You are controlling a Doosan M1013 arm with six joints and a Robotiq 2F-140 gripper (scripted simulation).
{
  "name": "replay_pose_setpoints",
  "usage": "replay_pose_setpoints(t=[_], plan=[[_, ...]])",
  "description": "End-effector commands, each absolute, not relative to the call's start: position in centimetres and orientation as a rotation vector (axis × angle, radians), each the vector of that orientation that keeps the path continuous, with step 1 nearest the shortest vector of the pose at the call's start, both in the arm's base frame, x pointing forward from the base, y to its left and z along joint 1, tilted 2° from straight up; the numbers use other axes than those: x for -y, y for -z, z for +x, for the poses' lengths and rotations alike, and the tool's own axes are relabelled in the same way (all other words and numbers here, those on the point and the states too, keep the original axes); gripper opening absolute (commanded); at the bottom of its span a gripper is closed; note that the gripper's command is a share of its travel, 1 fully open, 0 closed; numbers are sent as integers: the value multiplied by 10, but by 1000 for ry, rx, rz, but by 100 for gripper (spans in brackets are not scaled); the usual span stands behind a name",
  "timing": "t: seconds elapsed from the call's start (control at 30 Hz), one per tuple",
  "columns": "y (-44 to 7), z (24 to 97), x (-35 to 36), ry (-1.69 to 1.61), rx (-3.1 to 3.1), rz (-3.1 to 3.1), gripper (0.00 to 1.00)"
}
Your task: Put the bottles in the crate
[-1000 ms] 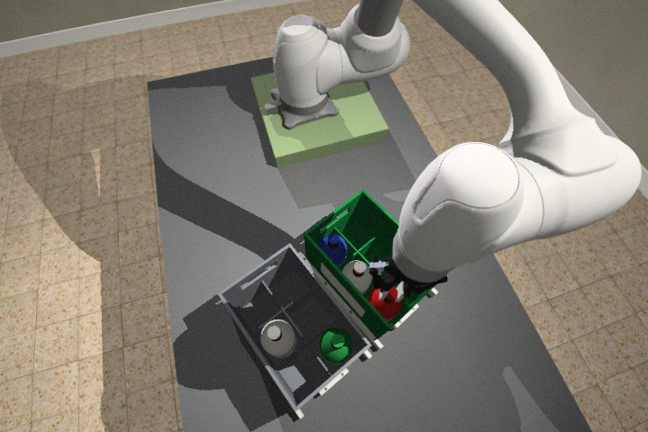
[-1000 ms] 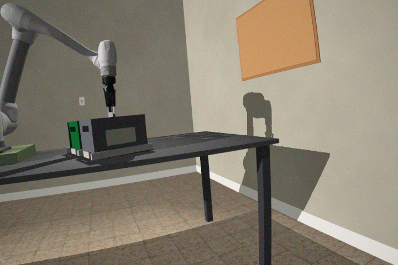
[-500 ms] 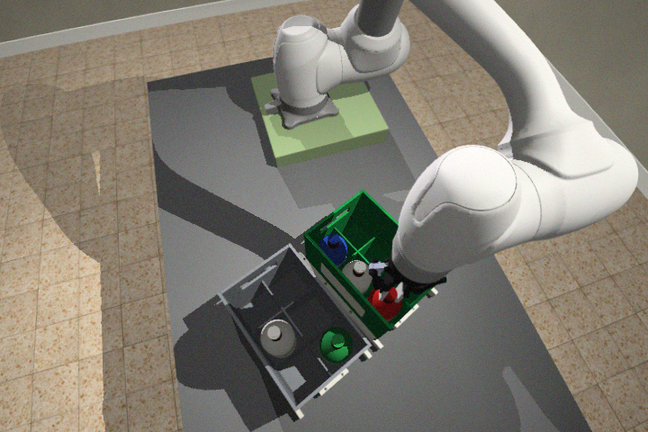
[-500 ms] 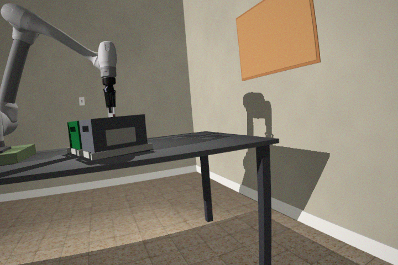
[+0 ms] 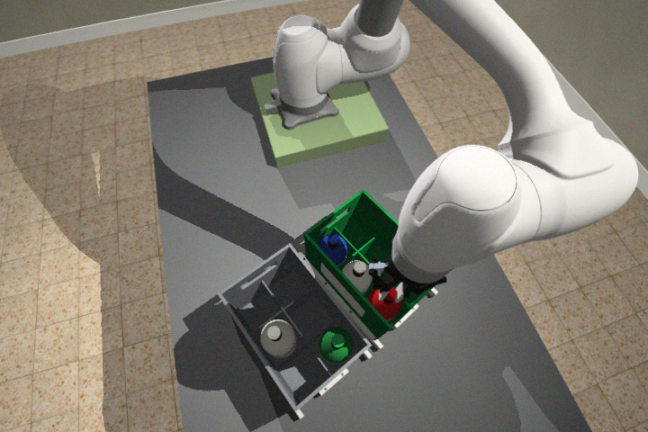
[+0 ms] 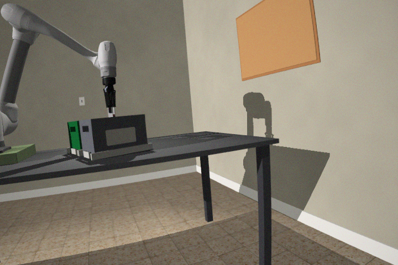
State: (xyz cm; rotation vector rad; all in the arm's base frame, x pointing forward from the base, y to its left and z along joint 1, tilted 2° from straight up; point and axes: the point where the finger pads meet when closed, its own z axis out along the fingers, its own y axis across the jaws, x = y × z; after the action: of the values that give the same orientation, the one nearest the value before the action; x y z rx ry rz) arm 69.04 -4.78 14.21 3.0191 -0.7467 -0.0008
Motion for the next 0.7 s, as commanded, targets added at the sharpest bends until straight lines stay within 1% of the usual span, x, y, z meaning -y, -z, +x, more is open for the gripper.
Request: replay_pose_setpoints(t=[0.0, 0.67], plan=[[-142, 690, 48, 1, 747, 3019, 0], [-137, 690, 48, 1, 747, 3019, 0]])
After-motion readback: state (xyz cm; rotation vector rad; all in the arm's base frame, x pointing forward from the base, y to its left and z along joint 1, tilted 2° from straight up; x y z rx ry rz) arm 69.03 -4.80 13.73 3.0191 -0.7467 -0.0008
